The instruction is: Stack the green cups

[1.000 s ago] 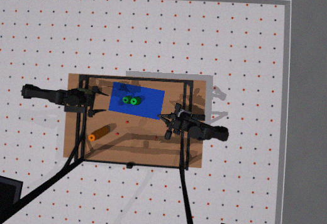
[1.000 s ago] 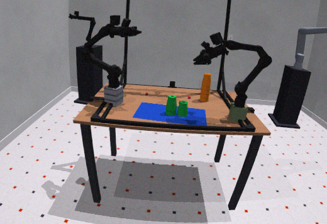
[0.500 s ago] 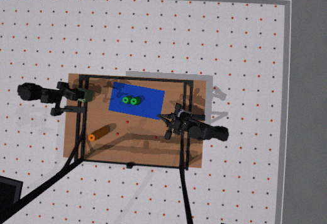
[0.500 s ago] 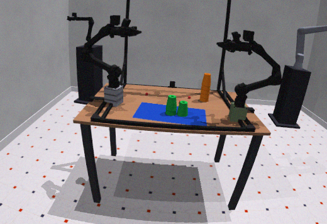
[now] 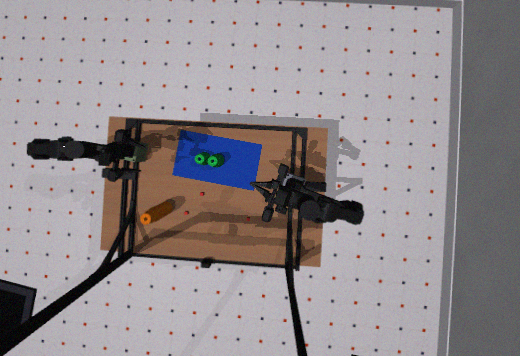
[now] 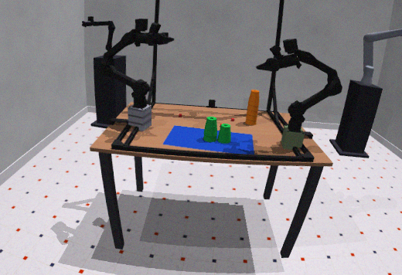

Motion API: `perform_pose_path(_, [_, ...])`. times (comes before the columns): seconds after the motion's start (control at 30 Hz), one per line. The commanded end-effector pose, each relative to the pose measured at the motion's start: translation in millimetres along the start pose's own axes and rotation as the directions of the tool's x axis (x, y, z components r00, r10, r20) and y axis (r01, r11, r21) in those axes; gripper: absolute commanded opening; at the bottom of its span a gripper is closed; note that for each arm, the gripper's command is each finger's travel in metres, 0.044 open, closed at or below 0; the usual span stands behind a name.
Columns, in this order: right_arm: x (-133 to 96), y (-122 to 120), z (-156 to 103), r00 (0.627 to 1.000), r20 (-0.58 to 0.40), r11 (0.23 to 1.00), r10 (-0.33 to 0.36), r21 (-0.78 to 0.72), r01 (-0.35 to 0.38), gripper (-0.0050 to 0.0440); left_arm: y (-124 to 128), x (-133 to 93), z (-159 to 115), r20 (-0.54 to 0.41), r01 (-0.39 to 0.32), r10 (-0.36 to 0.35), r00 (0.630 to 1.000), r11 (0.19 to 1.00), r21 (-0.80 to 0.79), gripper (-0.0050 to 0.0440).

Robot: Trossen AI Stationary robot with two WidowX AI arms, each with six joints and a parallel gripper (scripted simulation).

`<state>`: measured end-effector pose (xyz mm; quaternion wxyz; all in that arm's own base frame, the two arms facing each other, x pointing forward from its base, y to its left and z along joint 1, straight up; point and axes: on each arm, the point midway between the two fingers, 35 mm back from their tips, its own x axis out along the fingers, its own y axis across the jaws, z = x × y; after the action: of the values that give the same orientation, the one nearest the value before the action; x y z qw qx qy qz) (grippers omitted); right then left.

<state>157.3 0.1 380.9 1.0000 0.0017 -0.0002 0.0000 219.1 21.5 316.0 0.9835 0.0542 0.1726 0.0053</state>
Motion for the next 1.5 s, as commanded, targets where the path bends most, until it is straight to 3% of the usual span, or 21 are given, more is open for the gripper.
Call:
perform_pose_path(0.0, [0.0, -0.1, -0.2, 1.0, 0.0, 1.0, 0.0, -0.003, 0.0, 0.0, 6.4, 28.2, -23.0, -0.154, 0.058, -0.05, 0.987, 0.997, 0.047, 0.044])
perform_pose_path(0.13, [0.0, -0.1, -0.2, 1.0, 0.0, 1.0, 0.0, -0.003, 0.0, 0.0, 14.4, 53.0, -50.2, -0.301, 0.149, -0.123, 0.946, 0.987, 0.063, 0.044])
perform_pose_path(0.3, [0.0, -0.1, -0.2, 1.0, 0.0, 1.0, 0.0, -0.003, 0.0, 0.0, 25.4, 75.8, -84.8, -0.434, 0.275, -0.239, 0.869, 0.961, 0.022, 0.044])
perform_pose_path(0.37, [0.0, -0.1, -0.2, 1.0, 0.0, 1.0, 0.0, -0.003, 0.0, 0.0, 25.4, 75.8, -84.8, -0.434, 0.275, -0.239, 0.869, 0.961, 0.022, 0.044])
perform_pose_path(0.6, [0.0, -0.1, -0.2, 1.0, 0.0, 1.0, 0.0, -0.003, 0.0, 0.0, 41.0, 95.6, -130.2, -0.505, 0.433, -0.429, 0.749, 0.894, -0.117, 0.044])
perform_pose_path(0.87, [0.0, -0.1, -0.2, 1.0, 0.0, 1.0, 0.0, -0.003, 0.0, 0.0, 60.8, 107.1, -174.1, -0.413, 0.55, -0.632, 0.656, 0.775, -0.31, 0.044])
perform_pose_path(0.93, [0.0, -0.1, -0.2, 1.0, 0.0, 1.0, 0.0, -0.003, 0.0, 0.0, 60.8, 107.1, -174.1, -0.413, 0.55, -0.632, 0.656, 0.775, -0.31, 0.044])
perform_pose_path(1.17, [0.0, -0.1, -0.2, 1.0, 0.0, 1.0, 0.0, -0.003, 0.0, 0.0, 82.7, 112.2, -207.3, -0.216, 0.598, -0.73, 0.648, 0.664, -0.449, 0.044])
perform_pose_path(1.3, [0.0, -0.1, -0.2, 1.0, 0.0, 1.0, 0.0, -0.003, 0.0, 0.0, 97.9, 113.7, -226.2, -0.08, 0.606, -0.734, 0.674, 0.612, -0.509, 0.044])
perform_pose_path(1.43, [0.0, -0.1, -0.2, 1.0, 0.0, 1.0, 0.0, -0.003, 0.0, 0.0, 114.9, 114.2, -246.6, 0.056, 0.598, -0.693, 0.718, 0.574, -0.559, 0.044])
perform_pose_path(1.47, [0.0, -0.1, -0.2, 1.0, 0.0, 1.0, 0.0, -0.003, 0.0, 0.0, 114.9, 114.2, -246.6, 0.056, 0.598, -0.693, 0.718, 0.574, -0.559, 0.044])
